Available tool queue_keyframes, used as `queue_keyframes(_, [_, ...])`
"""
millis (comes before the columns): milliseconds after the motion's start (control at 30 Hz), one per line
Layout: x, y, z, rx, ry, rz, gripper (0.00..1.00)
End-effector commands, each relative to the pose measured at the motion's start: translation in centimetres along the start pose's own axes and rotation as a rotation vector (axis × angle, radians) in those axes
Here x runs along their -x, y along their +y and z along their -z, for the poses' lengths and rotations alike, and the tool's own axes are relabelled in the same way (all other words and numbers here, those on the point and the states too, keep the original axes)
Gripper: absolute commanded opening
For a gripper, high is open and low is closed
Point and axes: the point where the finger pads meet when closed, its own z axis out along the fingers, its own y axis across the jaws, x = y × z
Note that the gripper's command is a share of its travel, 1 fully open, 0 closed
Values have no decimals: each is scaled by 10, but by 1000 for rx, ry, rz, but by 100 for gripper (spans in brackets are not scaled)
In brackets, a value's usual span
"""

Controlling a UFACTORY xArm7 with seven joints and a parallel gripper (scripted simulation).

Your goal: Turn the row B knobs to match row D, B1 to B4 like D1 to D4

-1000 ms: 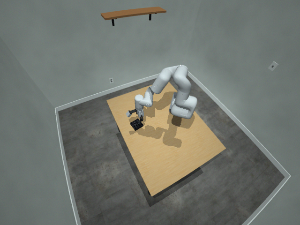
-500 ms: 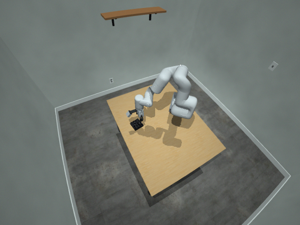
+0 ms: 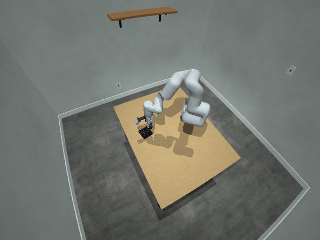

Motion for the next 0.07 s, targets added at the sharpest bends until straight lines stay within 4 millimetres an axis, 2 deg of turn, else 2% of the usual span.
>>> queue_keyframes(0, [-1,1,1,2,2,0,100])
queue_keyframes(33, [-1,1,1,2,2,0,100])
